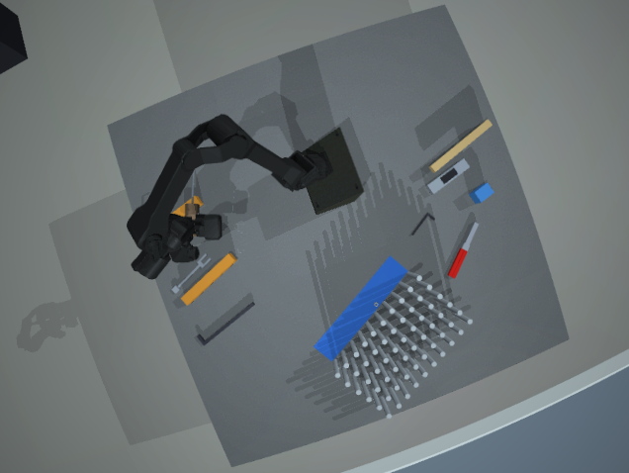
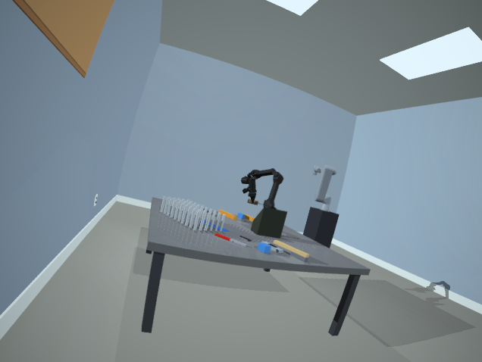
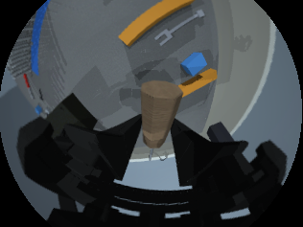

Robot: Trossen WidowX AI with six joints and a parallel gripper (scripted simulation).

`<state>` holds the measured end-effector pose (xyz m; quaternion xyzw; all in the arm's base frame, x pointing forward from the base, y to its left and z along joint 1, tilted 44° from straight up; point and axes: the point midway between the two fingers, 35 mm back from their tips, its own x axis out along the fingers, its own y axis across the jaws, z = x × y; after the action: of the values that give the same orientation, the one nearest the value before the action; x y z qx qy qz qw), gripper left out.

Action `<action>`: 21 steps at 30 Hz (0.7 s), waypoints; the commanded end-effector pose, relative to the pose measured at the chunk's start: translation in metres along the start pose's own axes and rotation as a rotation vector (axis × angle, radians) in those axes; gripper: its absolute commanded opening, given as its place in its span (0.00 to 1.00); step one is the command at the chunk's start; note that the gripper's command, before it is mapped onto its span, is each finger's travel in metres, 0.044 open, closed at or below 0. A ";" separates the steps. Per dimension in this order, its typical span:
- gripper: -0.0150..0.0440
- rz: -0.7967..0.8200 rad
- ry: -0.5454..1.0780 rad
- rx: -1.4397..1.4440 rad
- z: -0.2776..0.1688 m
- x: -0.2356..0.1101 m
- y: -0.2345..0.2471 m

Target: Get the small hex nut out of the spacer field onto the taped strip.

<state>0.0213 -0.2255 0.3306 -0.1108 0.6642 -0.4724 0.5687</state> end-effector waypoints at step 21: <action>0.25 0.006 0.004 -0.005 0.012 0.023 0.003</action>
<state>0.0253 -0.2428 0.3180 -0.1099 0.6643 -0.4722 0.5689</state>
